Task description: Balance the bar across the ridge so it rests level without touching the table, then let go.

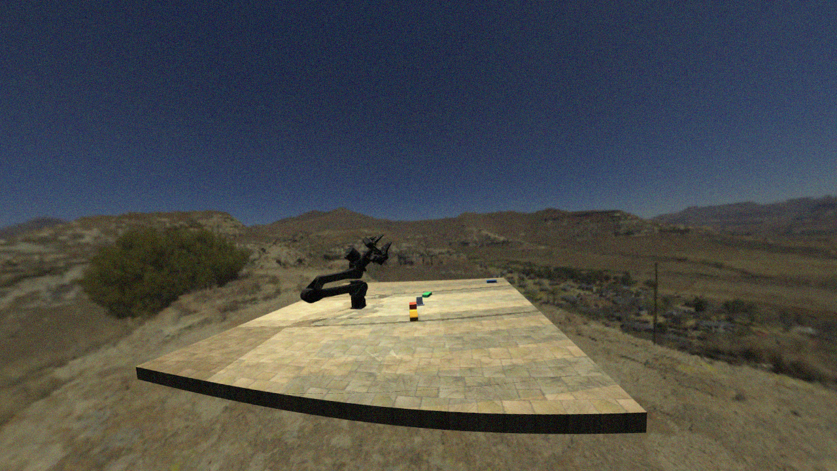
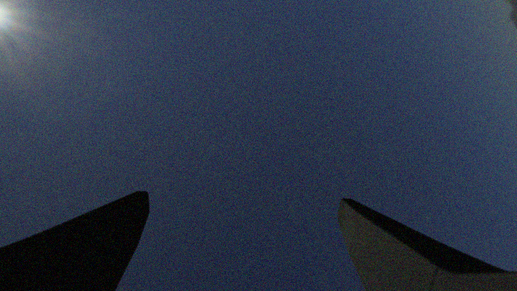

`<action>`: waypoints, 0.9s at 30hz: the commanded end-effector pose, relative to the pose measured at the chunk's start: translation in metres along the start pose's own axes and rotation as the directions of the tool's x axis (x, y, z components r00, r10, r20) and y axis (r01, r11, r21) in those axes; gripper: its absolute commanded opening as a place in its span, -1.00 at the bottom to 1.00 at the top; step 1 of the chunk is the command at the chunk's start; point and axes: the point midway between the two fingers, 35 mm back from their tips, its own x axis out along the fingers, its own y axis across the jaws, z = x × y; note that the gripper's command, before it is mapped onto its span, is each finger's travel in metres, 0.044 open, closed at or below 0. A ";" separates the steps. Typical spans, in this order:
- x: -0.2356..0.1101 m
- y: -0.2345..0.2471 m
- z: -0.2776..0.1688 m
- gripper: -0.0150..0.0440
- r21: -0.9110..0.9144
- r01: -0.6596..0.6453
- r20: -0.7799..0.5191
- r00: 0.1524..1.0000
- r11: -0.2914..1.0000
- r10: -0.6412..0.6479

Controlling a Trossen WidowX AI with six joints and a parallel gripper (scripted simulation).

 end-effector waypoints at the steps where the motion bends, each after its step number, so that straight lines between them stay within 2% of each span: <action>1: 0.000 0.000 0.000 0.78 -0.002 0.001 0.001 1.000 1.000 -0.001; 3: 0.002 -0.001 0.001 0.60 -0.021 0.006 0.010 1.000 1.000 -0.006; 4: 0.003 -0.002 0.002 0.58 -0.038 0.011 0.018 1.000 0.999 -0.011; 15: 0.023 -0.014 0.009 0.58 -0.231 0.109 0.102 0.991 0.967 -0.087; 27: 0.051 -0.031 0.025 0.58 -0.447 0.292 0.243 0.949 0.845 -0.199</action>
